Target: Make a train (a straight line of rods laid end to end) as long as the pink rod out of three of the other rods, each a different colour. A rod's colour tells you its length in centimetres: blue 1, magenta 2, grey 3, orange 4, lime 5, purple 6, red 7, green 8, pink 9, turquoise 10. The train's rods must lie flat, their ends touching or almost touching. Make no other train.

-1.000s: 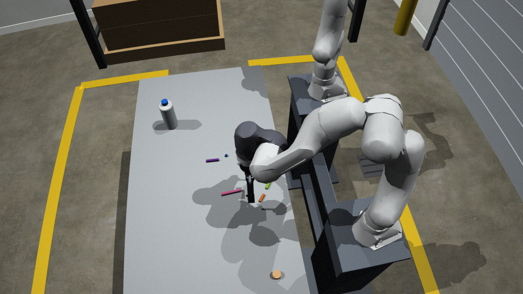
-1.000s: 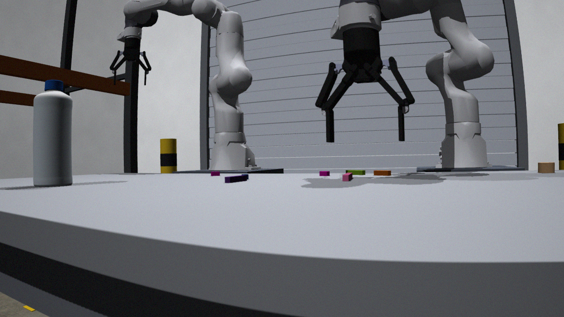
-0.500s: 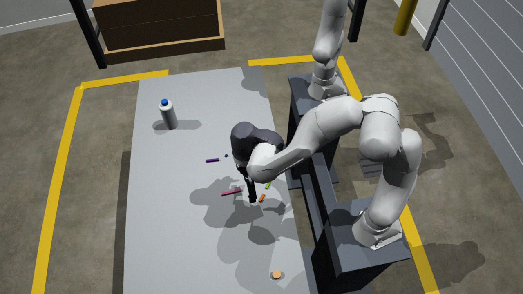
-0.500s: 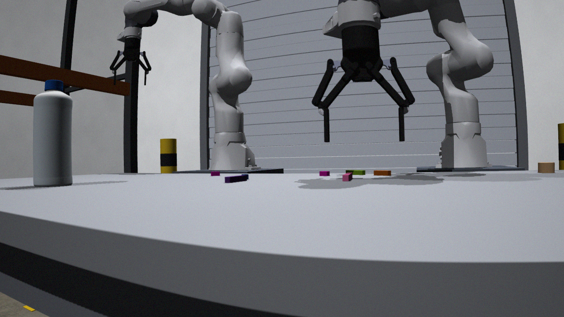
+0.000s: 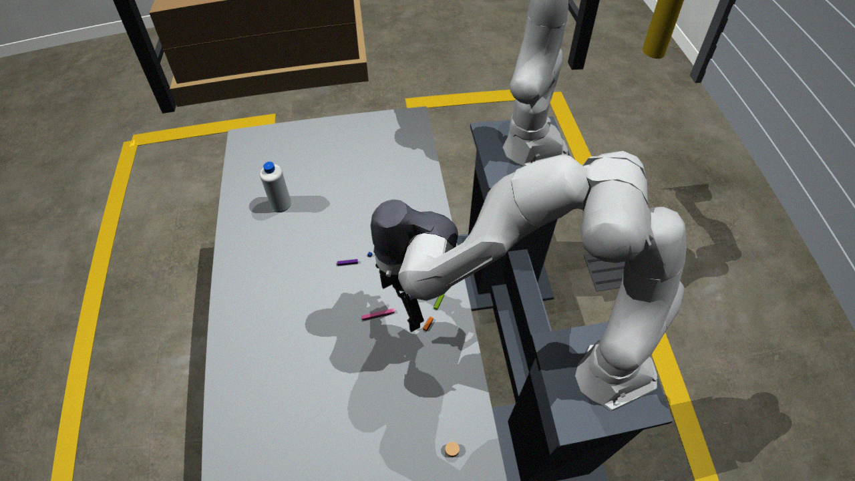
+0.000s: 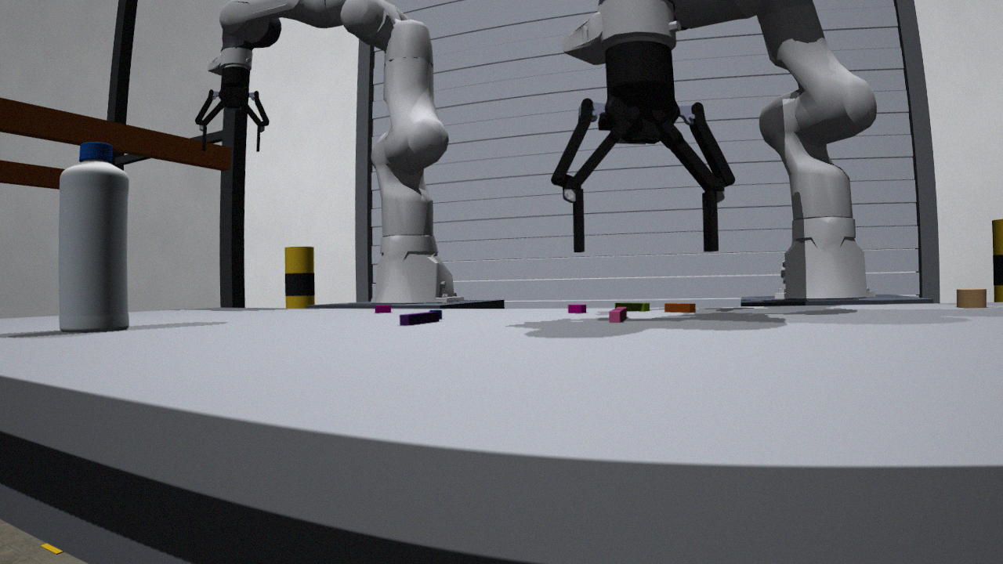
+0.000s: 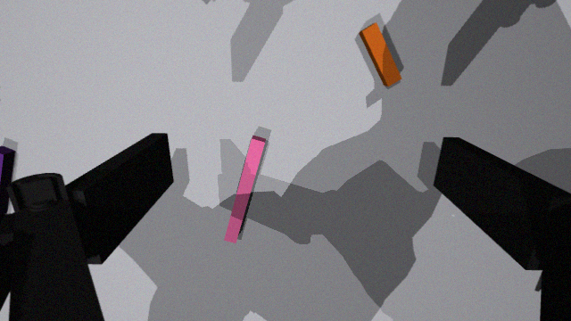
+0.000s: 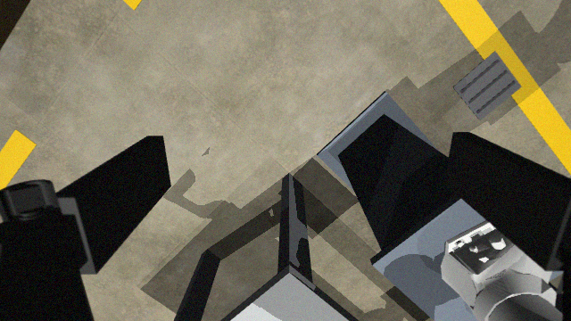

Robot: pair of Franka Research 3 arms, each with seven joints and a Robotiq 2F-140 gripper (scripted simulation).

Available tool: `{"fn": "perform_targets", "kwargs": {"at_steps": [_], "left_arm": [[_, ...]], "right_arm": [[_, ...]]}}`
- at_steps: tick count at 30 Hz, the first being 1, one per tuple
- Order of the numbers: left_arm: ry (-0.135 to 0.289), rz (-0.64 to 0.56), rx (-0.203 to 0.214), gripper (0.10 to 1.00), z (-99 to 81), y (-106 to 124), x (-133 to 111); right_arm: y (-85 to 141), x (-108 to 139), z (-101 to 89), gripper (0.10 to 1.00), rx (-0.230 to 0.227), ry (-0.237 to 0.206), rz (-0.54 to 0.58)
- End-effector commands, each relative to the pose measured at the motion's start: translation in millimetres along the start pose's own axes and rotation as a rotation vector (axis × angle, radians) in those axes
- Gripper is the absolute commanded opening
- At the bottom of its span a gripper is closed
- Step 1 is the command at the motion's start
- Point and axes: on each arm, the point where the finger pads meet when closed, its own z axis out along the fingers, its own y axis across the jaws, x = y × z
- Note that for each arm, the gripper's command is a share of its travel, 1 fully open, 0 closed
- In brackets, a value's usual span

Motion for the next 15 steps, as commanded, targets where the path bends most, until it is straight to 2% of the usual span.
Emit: {"fn": "perform_targets", "kwargs": {"at_steps": [1, 7, 8, 15], "left_arm": [[-0.002, -0.167, -0.01, 1.0, 0.5, -0.7, -1.0], [-0.002, -0.235, -0.01, 1.0, 0.5, -2.0, -4.3], [-0.003, -0.281, -0.01, 1.0, 0.4, -2.9, -6.5], [-0.004, -0.4, -0.009, 1.0, 0.2, -5.2, -12.2]], "right_arm": [[-0.1, -0.6, 0.5, 1.0, -0.002, -0.002, 0.006], [-0.1, -0.6, 0.5, 1.0, -0.002, -0.002, 0.006], [-0.1, -0.6, 0.5, 1.0, -0.002, -0.002, 0.006], [-0.1, -0.6, 0.5, 1.0, -0.002, -0.002, 0.006]]}}
